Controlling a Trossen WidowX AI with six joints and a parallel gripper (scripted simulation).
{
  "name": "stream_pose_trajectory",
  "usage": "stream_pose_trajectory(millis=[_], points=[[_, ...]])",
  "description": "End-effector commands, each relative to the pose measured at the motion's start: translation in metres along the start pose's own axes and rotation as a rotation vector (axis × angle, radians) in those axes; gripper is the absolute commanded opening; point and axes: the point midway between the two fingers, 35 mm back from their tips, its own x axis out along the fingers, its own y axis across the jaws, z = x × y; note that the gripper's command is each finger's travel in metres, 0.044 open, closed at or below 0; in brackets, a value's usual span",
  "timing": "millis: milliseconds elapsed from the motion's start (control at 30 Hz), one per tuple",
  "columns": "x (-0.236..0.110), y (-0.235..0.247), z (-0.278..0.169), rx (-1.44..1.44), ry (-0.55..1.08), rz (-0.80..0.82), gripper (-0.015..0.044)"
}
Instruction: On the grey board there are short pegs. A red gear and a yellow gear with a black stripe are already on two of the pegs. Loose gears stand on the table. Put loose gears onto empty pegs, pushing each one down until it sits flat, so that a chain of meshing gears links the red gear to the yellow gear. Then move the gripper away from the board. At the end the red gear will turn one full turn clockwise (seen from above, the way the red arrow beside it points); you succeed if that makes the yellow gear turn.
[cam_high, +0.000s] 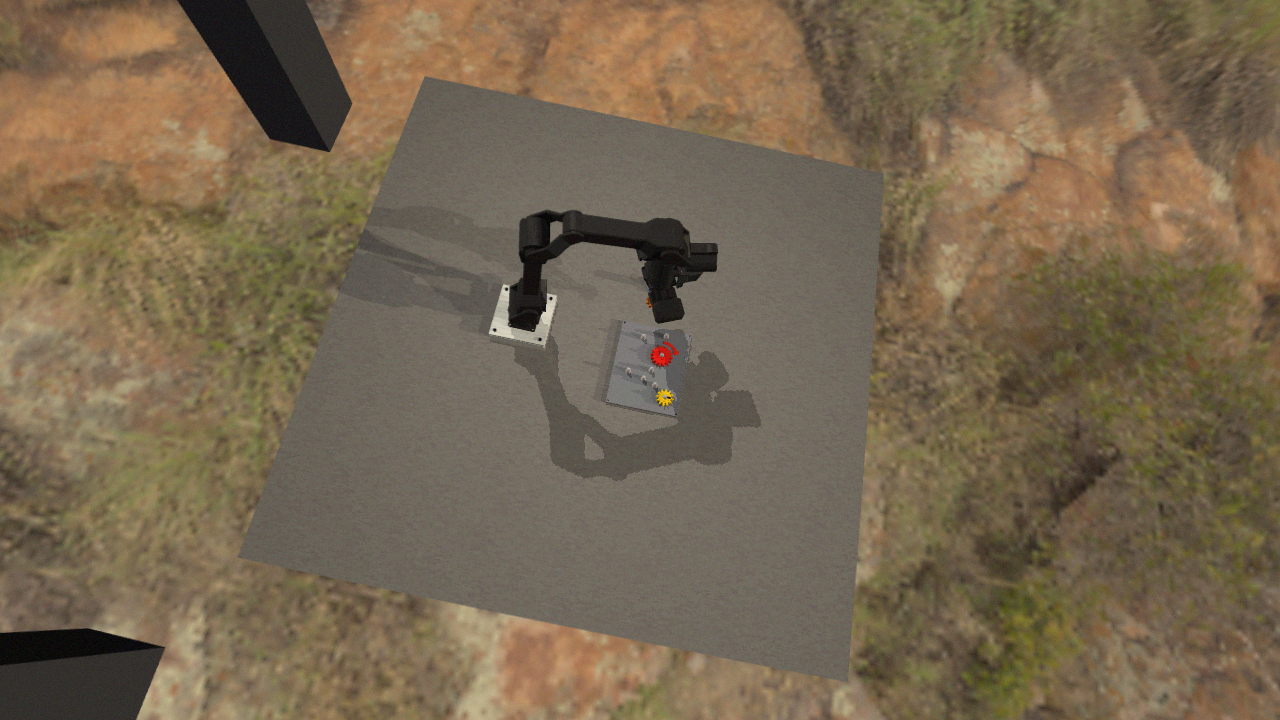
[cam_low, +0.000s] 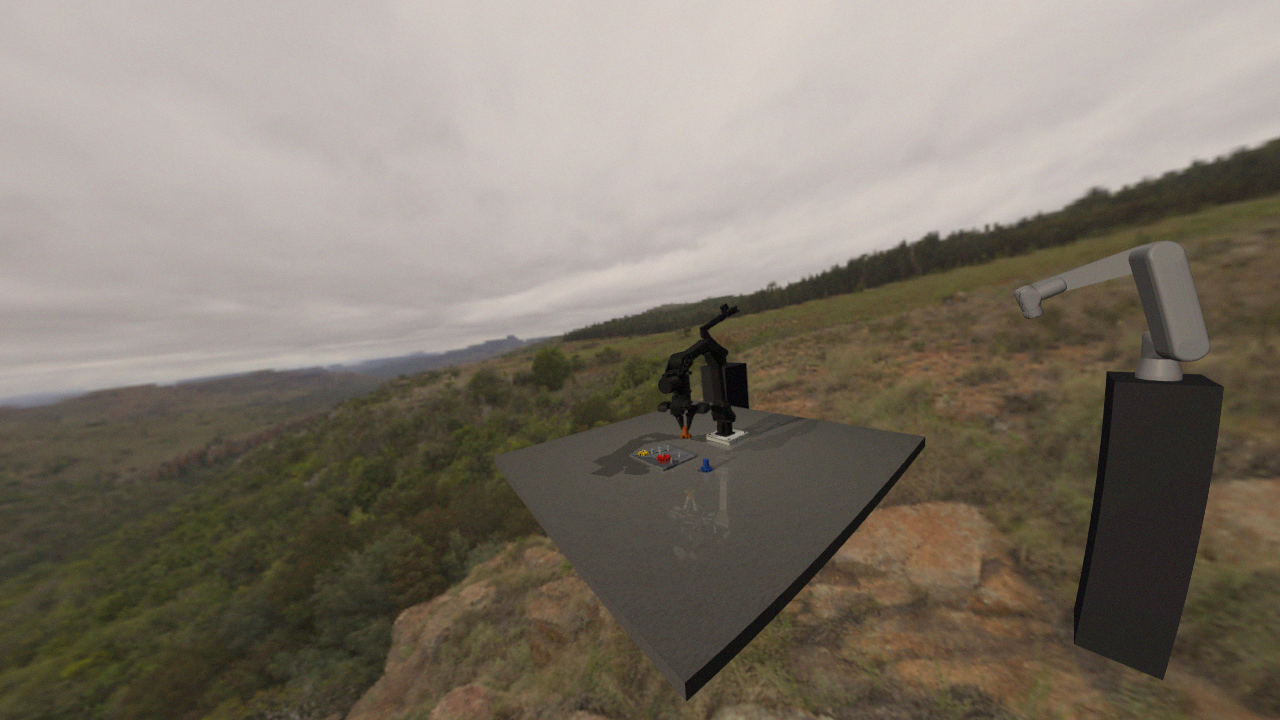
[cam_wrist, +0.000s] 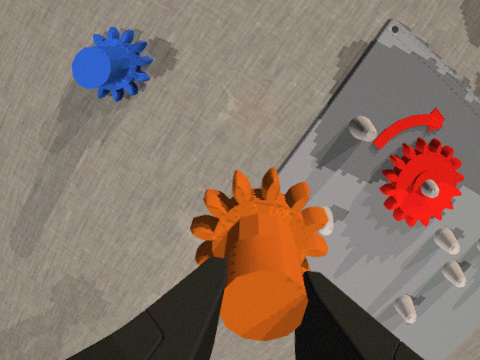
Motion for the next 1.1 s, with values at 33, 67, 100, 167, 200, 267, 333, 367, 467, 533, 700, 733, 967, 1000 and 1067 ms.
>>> stream_pose_trajectory(millis=[33, 67, 100, 167, 200, 267, 333, 367, 467, 533, 700, 733, 967, 1000, 1067], points=[[0.006, -0.011, -0.001, -0.002, 0.006, 0.0, 0.0], [0.006, -0.013, -0.001, -0.002, 0.006, 0.0, 0.0], [0.007, -0.016, -0.001, -0.002, 0.006, 0.0, 0.0], [0.009, -0.02, -0.001, -0.002, 0.006, -0.001, 0.0], [0.009, -0.023, -0.001, -0.002, 0.006, -0.001, 0.0], [0.011, -0.027, -0.002, -0.002, 0.006, -0.001, 0.0], [0.013, -0.032, -0.002, -0.003, 0.006, -0.002, 0.0], [0.013, -0.034, -0.002, -0.003, 0.007, -0.002, 0.0], [0.016, -0.041, -0.003, -0.003, 0.007, -0.003, 0.0], [0.017, -0.046, -0.004, -0.003, 0.007, -0.003, 0.0], [0.021, -0.058, -0.006, -0.003, 0.007, -0.004, 0.0], [0.022, -0.06, -0.007, -0.004, 0.008, -0.004, 0.0], [0.028, -0.077, -0.011, -0.004, 0.008, -0.006, 0.0], [0.028, -0.079, -0.011, -0.004, 0.008, -0.006, 0.0], [0.03, -0.084, -0.013, -0.004, 0.009, -0.006, 0.0]])
